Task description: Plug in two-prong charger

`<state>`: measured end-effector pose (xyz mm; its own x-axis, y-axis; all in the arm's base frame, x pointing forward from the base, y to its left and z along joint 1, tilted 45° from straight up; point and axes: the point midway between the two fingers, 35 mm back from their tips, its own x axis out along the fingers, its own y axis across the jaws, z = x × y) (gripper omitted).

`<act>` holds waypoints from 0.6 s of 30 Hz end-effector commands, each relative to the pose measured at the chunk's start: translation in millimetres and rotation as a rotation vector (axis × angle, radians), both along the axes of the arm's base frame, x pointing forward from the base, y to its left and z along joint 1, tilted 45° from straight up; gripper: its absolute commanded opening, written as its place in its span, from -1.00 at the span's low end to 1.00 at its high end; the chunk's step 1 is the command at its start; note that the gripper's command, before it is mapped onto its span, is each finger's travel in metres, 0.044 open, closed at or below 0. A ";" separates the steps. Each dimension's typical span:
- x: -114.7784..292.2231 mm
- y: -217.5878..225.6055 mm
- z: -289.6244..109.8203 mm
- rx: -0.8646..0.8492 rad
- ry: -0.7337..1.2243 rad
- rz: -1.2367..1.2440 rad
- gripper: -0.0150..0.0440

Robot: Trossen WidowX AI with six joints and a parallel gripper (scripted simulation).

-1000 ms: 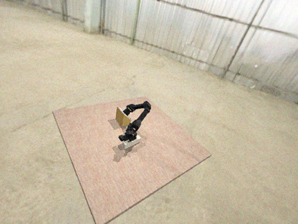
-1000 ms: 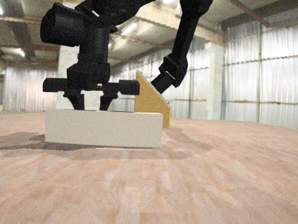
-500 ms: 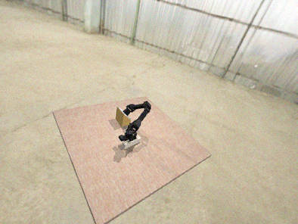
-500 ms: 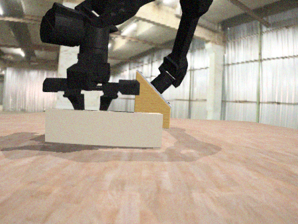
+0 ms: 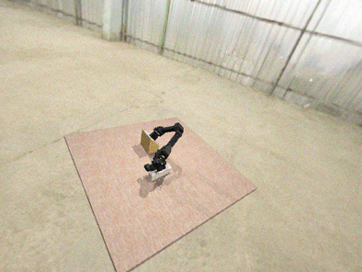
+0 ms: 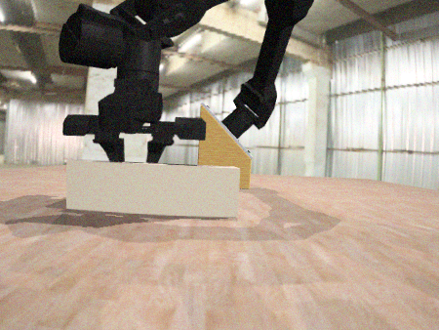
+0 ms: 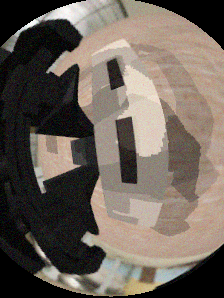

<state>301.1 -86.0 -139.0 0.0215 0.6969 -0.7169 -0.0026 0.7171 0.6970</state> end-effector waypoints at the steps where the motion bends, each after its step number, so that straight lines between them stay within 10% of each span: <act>1: 7.6 -2.8 3.0 -0.005 -0.029 -0.007 -0.49; 18: 7.9 -1.2 1.4 -0.005 -0.029 -0.007 -0.49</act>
